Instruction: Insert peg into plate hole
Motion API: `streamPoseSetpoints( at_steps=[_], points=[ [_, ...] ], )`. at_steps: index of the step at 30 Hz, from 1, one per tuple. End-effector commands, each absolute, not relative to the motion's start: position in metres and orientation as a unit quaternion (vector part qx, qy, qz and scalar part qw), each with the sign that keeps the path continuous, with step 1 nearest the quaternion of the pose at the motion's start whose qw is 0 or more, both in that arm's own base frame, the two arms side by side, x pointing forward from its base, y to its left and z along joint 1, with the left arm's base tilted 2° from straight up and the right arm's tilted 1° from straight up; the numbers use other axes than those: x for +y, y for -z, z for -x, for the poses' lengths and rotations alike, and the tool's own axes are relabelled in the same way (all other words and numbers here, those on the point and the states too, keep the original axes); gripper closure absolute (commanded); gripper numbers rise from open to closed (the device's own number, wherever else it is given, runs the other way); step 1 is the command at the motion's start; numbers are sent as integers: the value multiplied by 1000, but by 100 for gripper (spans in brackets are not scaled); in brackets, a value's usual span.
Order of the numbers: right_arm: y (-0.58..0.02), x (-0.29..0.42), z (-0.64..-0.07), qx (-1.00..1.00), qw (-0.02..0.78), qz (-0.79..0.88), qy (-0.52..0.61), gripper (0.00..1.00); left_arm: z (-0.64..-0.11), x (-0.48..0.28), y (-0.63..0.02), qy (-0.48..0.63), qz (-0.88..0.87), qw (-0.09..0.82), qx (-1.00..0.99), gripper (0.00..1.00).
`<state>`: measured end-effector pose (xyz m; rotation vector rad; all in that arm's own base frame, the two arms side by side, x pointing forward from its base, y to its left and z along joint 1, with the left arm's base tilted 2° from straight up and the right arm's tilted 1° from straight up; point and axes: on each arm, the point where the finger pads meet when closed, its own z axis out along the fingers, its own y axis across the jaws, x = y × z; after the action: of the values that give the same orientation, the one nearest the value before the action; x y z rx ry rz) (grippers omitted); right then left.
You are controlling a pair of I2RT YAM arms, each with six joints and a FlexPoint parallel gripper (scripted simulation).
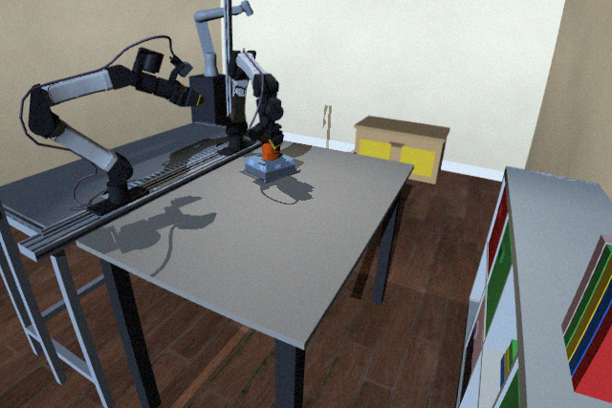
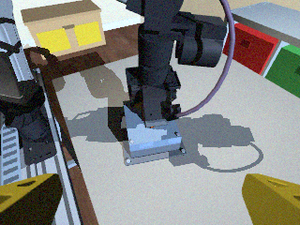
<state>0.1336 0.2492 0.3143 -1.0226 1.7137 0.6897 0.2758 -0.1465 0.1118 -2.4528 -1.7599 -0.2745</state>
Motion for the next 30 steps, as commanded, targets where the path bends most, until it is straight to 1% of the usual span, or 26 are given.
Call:
streamPoseSetpoints(
  at_steps=[1, 19, 30],
  points=[
    [-325, 248, -131, 698, 501, 419, -292, 0, -273, -144, -121, 95, 808, 42, -580, 66],
    [-325, 248, -131, 698, 501, 419, -292, 0, -275, -147, -121, 98, 806, 34, -583, 66],
    [-325, 248, -131, 698, 501, 419, -292, 0, -275, -150, -100, 89, 807, 47, -581, 66]
  ],
)
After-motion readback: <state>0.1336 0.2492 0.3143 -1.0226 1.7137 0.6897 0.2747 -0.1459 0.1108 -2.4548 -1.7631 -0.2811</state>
